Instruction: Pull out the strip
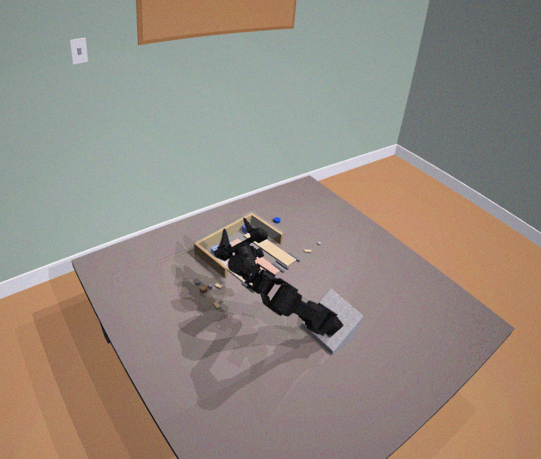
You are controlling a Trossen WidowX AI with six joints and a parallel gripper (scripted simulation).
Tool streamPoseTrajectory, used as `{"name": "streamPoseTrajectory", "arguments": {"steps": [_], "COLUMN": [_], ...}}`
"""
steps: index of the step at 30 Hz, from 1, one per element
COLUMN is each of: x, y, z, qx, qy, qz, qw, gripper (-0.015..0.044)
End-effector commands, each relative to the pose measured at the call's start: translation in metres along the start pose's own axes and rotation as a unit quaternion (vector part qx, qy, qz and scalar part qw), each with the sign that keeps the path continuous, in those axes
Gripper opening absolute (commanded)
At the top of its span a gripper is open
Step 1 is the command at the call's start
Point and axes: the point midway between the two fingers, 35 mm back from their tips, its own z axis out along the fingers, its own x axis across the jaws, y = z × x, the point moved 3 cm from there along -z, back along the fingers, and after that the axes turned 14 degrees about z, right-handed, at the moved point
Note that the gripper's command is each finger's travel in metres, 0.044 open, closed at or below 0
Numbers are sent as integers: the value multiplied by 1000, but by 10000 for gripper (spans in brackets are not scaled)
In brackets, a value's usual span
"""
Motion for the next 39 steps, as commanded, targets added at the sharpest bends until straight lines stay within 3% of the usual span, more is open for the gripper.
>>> {"name": "streamPoseTrajectory", "arguments": {"steps": [1, 4, 8, 18, 27, 33, 39], "x": [1, 11, 31, 90, 135, 150, 150], "y": [1, 10, 27, 64, 70, 61, 60], "z": [1, 11, 22, 19, -15, -35, -36], "qx": [-2, -35, -84, -106, 47, 159, 167], "qy": [-2, -27, -87, -299, -448, -458, -457], "qz": [-10, -145, -354, -694, -799, -816, -817], "qw": [1000, 988, 927, 646, 399, 314, 309], "gripper": [400, 400, 400, 400, 400, 400, 400]}}
